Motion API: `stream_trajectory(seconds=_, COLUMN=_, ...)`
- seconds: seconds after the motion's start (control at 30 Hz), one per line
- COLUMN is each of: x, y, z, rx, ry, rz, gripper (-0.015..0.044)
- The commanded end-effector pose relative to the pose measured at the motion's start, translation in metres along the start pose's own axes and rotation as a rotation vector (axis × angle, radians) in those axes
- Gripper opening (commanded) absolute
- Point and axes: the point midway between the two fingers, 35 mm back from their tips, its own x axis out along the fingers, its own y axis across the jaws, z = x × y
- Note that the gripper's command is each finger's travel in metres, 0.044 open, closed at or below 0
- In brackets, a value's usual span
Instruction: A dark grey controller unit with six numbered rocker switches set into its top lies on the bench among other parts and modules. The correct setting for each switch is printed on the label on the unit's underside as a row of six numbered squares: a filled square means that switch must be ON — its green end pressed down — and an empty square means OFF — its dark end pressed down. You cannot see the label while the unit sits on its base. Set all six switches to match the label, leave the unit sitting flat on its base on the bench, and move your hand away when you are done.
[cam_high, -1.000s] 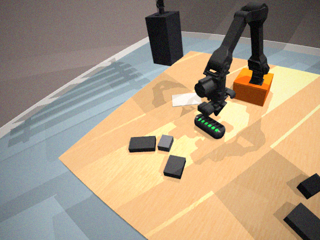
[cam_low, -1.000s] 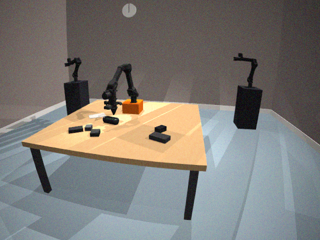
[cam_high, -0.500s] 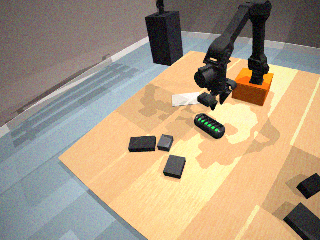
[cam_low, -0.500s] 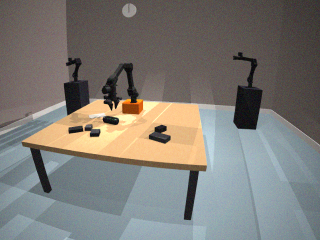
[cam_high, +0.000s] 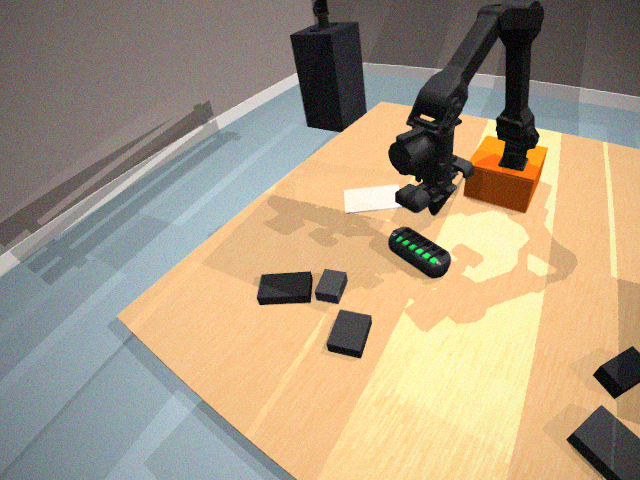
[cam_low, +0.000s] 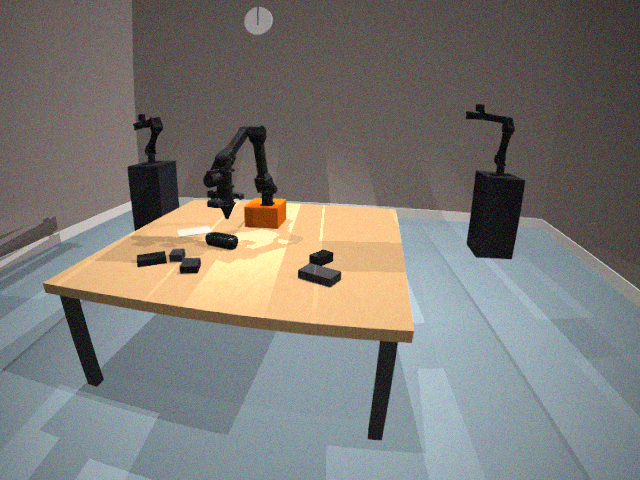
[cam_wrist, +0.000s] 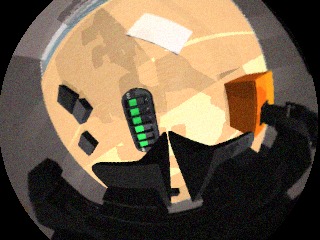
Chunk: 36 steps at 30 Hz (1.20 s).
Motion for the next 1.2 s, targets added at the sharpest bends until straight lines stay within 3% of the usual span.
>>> stream_trajectory(seconds=0.0, x=-0.002, y=0.001, z=0.000, rx=0.000, ry=0.000, rz=0.004, gripper=0.0000)
stream_trajectory(seconds=0.17, x=-0.002, y=0.001, z=0.000, rx=0.000, ry=0.000, rz=0.004, gripper=0.0000)
stream_trajectory(seconds=0.73, x=0.000, y=0.000, z=0.000, rx=0.000, ry=0.000, rz=0.000, gripper=0.0440)
stream_trajectory(seconds=0.8, x=0.000, y=0.000, z=0.000, rx=0.000, ry=0.000, rz=0.000, gripper=0.0440)
stream_trajectory(seconds=1.17, x=0.005, y=0.047, z=0.016, rx=0.000, ry=-0.007, rz=-0.097, gripper=0.0151)
